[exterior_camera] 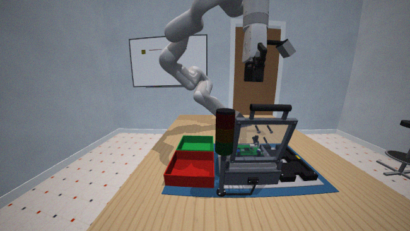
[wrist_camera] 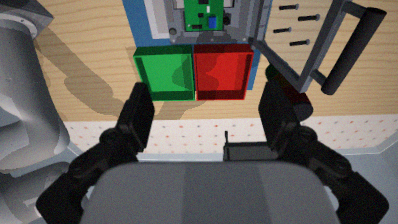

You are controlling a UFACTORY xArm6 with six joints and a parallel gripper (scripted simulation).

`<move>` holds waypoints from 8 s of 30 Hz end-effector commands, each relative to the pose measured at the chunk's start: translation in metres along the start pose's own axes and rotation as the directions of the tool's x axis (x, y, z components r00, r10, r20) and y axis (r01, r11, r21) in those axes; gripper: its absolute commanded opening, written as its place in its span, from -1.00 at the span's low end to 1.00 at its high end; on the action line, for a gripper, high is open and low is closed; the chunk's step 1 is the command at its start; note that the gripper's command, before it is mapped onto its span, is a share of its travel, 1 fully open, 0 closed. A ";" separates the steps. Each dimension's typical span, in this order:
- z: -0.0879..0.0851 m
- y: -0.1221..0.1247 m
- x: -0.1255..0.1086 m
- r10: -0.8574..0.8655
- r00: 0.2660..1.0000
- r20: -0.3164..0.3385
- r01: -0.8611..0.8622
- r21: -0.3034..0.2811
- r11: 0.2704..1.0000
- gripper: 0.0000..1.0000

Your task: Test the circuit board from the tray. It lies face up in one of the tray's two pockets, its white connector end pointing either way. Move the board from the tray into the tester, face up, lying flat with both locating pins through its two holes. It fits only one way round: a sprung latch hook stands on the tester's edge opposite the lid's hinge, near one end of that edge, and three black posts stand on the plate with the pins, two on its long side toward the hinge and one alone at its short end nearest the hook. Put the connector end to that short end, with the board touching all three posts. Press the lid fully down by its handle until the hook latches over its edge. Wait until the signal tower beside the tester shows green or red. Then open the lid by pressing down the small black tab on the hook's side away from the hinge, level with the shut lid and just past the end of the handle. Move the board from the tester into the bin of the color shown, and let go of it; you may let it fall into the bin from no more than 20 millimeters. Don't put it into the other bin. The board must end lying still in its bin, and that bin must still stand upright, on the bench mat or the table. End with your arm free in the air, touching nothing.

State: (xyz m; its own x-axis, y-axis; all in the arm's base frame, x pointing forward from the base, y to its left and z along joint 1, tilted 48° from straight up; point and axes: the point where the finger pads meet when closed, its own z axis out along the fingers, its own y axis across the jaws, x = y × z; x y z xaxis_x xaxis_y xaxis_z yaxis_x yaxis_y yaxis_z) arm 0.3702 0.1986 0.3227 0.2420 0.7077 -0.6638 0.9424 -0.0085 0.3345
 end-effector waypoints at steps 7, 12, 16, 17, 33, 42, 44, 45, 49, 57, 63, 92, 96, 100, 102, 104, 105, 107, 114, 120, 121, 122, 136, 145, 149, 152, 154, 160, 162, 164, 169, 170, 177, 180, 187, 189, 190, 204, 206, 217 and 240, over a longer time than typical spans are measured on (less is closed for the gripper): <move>-0.003 0.001 0.000 0.001 1.000 -0.001 -0.001 -0.001 1.000 0.01; -0.003 0.003 0.000 0.001 1.000 -0.001 -0.001 -0.001 1.000 0.01; -0.003 0.010 0.000 0.001 1.000 -0.001 -0.001 -0.001 1.000 0.01; -0.003 0.015 0.000 0.001 1.000 -0.001 -0.001 -0.001 1.000 0.01; -0.003 0.119 0.000 0.001 1.000 -0.001 -0.001 -0.001 1.000 0.01; -0.003 0.146 0.000 0.001 1.000 -0.001 -0.001 -0.001 1.000 0.01; -0.003 0.146 0.000 0.001 1.000 -0.001 -0.001 -0.001 1.000 0.01; -0.003 0.146 0.000 0.001 1.000 -0.001 -0.001 -0.001 1.000 0.01; -0.003 0.146 0.000 0.001 1.000 -0.001 -0.001 -0.001 1.000 0.01; 0.004 0.146 0.000 0.001 1.000 -0.001 -0.001 -0.001 1.000 0.01; 0.011 0.146 0.000 0.001 1.000 -0.001 -0.001 -0.001 1.000 0.01; 0.028 0.146 0.000 0.001 1.000 -0.001 -0.001 -0.001 1.000 0.01; 0.039 0.146 0.000 0.001 1.000 -0.001 -0.001 -0.001 1.000 0.01; 0.044 0.147 0.000 0.001 1.000 -0.001 -0.001 -0.001 1.000 0.01; 0.049 0.147 0.000 0.001 1.000 -0.001 -0.001 -0.001 1.000 0.01; 0.052 0.147 0.000 0.001 1.000 -0.001 -0.001 -0.001 1.000 0.01; 0.054 0.147 0.000 0.001 1.000 -0.001 -0.001 -0.001 1.000 0.01; 0.055 0.147 0.000 0.001 1.000 -0.001 -0.001 -0.001 1.000 0.01; 0.056 0.147 0.000 0.001 1.000 -0.001 -0.001 -0.001 1.000 0.01; 0.056 0.147 0.000 0.001 1.000 -0.001 -0.001 -0.001 1.000 -1.00; 0.056 0.147 0.000 0.001 1.000 -0.001 -0.001 -0.001 1.000 -1.00; 0.056 0.147 0.000 0.001 1.000 -0.001 -0.001 -0.001 1.000 -1.00; 0.056 0.147 0.000 0.001 1.000 -0.001 -0.001 -0.001 1.000 -1.00; 0.056 0.147 0.000 0.001 1.000 -0.001 -0.001 -0.001 1.000 -1.00; 0.056 0.147 0.000 0.001 1.000 -0.001 -0.001 -0.001 1.000 -1.00; 0.056 0.147 0.000 0.001 1.000 -0.001 -0.001 -0.001 1.000 -1.00; 0.056 0.147 0.000 0.001 1.000 -0.001 -0.001 -0.001 1.000 -1.00; 0.056 0.147 0.000 0.001 1.000 -0.001 -0.001 -0.001 1.000 -1.00; 0.056 0.147 0.000 0.001 1.000 -0.001 -0.001 -0.001 1.000 -1.00; 0.056 0.146 0.000 0.001 1.000 -0.001 -0.001 -0.001 1.000 -1.00; 0.056 0.146 0.000 0.001 1.000 -0.001 -0.001 -0.001 1.000 -1.00; 0.056 0.146 0.000 0.001 1.000 -0.001 -0.001 -0.001 1.000 -1.00; 0.055 0.144 0.000 0.001 1.000 -0.001 -0.001 -0.001 1.000 -1.00; 0.055 0.143 0.000 0.001 1.000 -0.001 -0.001 -0.001 1.000 -1.00; 0.054 0.139 0.000 0.001 1.000 -0.001 -0.001 -0.001 1.000 -1.00; 0.054 0.138 0.000 0.001 1.000 -0.001 -0.001 -0.001 1.000 -1.00; 0.054 0.137 0.000 0.001 1.000 -0.001 -0.001 -0.001 1.000 -1.00; 0.051 0.122 0.000 0.001 1.000 -0.001 -0.001 -0.001 1.000 -1.00; 0.051 0.118 0.000 0.001 1.000 -0.001 -0.001 -0.001 1.000 -1.00; 0.050 0.097 0.000 0.001 1.000 -0.001 -0.001 -0.001 1.000 -1.00; 0.057 0.048 0.000 0.001 1.000 -0.001 -0.001 -0.001 1.000 -1.00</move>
State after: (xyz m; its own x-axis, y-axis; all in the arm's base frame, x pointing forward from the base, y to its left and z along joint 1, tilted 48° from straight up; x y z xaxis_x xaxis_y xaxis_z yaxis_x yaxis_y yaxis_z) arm 0.4376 0.1586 0.3048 0.2424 0.7066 -0.6648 0.9429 -0.0102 0.3330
